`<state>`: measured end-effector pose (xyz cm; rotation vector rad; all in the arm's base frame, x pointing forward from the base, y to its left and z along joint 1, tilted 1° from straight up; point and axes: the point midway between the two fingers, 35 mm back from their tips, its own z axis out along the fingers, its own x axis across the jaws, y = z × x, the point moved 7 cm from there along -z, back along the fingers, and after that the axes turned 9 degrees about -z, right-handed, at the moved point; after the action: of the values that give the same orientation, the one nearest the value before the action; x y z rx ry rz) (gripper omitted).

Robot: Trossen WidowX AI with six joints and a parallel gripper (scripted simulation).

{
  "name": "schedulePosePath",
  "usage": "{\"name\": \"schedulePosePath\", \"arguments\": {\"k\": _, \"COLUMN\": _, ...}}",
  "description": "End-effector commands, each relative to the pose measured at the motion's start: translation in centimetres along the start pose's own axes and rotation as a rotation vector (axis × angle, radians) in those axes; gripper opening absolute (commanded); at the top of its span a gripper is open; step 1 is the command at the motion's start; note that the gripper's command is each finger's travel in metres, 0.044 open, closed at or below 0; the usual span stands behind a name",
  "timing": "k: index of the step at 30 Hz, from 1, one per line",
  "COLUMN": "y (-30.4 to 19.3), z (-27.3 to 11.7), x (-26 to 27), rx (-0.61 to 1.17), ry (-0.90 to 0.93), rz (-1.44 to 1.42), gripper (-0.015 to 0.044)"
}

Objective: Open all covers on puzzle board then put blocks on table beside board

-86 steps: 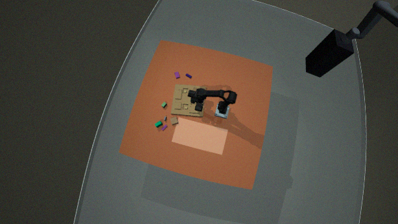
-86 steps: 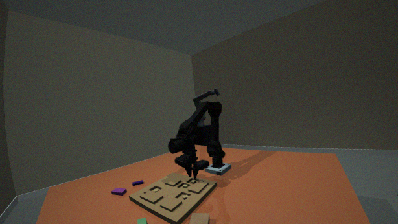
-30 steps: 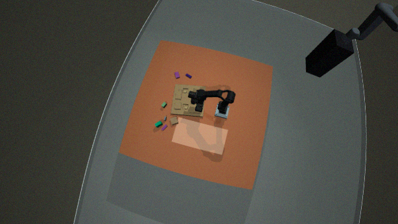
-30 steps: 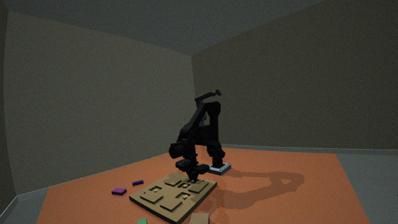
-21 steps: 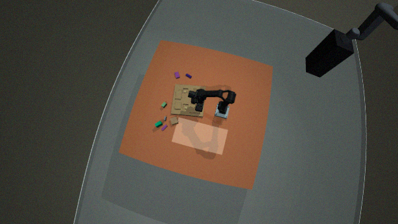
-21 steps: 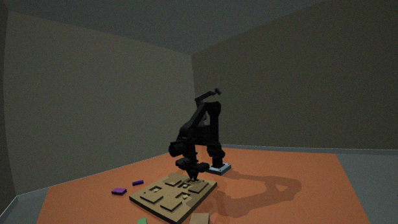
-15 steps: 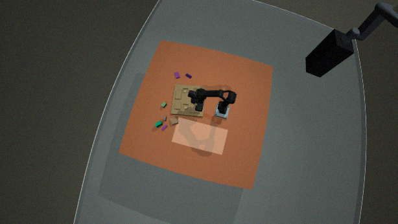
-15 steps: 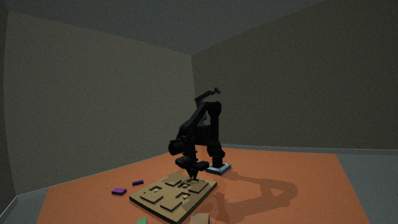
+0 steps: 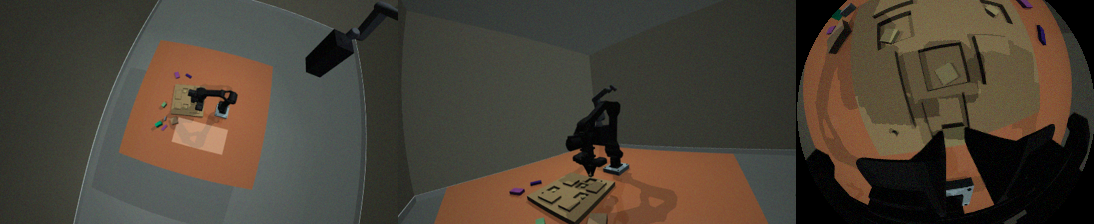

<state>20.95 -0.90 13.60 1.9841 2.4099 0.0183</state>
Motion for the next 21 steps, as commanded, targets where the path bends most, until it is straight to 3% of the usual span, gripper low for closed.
{"name": "schedulePosePath", "arguments": {"k": 1, "y": 0.1, "z": -0.9, "x": 0.0, "rx": -0.012, "ry": 0.002, "rz": -0.005, "gripper": 0.0080}}
{"name": "schedulePosePath", "arguments": {"k": 21, "y": 0.1, "z": -5.3, "x": -0.1, "rx": -0.011, "ry": 0.003, "rz": -0.005, "gripper": 0.0080}}
